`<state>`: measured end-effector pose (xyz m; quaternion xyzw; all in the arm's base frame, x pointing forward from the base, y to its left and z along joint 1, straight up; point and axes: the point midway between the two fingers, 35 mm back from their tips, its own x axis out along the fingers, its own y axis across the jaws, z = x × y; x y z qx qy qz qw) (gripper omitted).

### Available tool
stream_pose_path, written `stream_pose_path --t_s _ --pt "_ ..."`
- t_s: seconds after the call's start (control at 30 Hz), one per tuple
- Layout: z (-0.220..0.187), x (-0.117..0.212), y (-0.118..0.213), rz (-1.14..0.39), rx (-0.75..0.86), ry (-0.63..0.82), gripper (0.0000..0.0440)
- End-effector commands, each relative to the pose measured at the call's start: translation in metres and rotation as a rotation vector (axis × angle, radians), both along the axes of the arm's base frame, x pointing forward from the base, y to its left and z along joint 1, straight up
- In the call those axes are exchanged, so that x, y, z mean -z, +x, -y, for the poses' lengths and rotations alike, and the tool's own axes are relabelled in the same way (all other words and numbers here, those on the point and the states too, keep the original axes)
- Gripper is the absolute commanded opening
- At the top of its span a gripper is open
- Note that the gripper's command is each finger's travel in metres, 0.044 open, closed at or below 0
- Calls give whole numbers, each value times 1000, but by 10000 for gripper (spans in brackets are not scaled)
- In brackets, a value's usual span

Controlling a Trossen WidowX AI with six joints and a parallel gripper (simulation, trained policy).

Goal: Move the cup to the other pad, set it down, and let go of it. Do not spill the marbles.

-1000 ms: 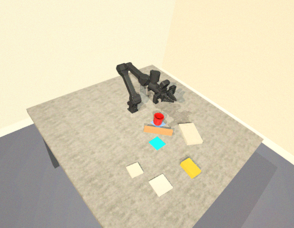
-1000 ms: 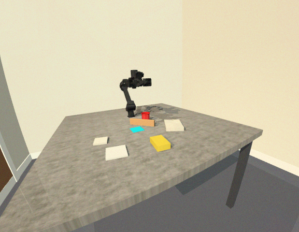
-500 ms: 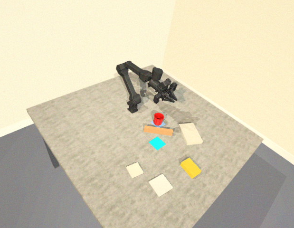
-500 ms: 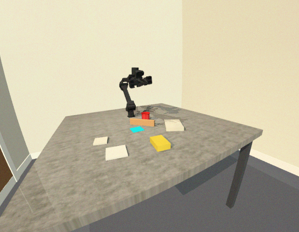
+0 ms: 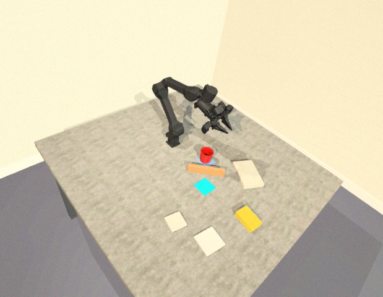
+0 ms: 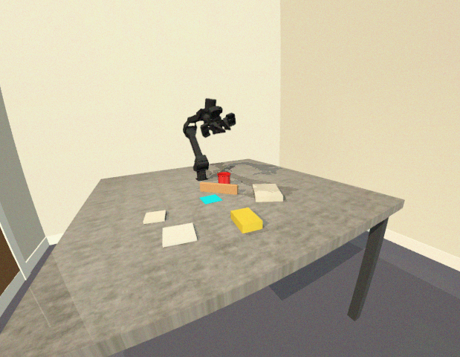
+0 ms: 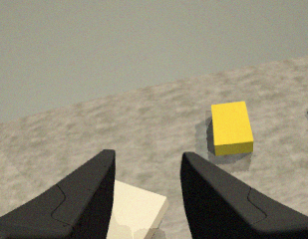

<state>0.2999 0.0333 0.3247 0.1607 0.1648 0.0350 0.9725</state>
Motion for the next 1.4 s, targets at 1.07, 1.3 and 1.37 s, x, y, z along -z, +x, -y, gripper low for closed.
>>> stream_pose_path --t_s 1.07,1.3,1.37 --pt "-35 25 -20 -588 157 379 136" --pt "-40 32 -27 -699 212 409 135" --pt "-40 35 -28 -729 228 414 134"
